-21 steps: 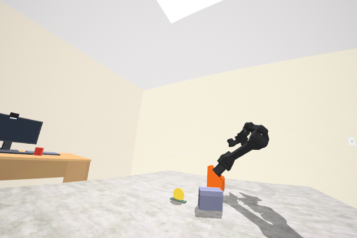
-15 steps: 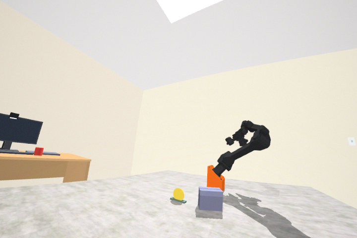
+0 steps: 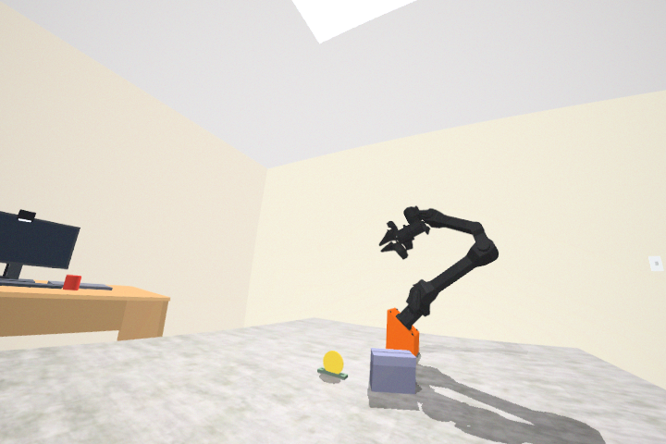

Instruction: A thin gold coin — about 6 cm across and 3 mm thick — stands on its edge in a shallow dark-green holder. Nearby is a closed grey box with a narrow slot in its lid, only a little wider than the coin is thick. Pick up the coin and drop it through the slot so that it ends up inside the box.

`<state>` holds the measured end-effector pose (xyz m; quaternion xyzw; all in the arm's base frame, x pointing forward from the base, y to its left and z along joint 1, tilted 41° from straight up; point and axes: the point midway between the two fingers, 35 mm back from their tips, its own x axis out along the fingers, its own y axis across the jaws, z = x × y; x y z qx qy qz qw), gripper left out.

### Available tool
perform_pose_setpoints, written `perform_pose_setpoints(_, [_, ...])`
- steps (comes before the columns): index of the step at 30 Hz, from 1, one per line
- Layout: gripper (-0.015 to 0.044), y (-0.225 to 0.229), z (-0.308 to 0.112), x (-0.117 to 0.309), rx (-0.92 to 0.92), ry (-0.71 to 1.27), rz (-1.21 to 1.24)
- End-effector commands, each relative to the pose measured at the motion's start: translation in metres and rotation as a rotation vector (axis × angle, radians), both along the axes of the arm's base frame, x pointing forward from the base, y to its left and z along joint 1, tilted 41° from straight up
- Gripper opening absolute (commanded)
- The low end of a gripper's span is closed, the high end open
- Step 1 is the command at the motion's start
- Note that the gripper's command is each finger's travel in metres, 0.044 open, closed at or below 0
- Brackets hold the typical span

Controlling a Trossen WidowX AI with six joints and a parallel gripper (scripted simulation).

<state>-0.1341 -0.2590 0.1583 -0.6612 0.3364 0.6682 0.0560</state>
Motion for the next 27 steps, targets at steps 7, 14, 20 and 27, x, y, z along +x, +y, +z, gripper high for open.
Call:
perform_pose_setpoints(7, [0.0161, -0.053, -0.039, 0.124, 0.127, -0.126, 0.586])
perform_pose_setpoints(14, [0.0161, -0.048, -0.083, 0.239, 0.286, -0.225, 1.095])
perform_pose_setpoints(20, [0.0161, -0.005, -0.123, 0.330, 0.438, -0.313, 1.511])
perform_pose_setpoints(27, [0.0161, 0.081, -0.170, 0.409, 0.636, -0.420, 1.942])
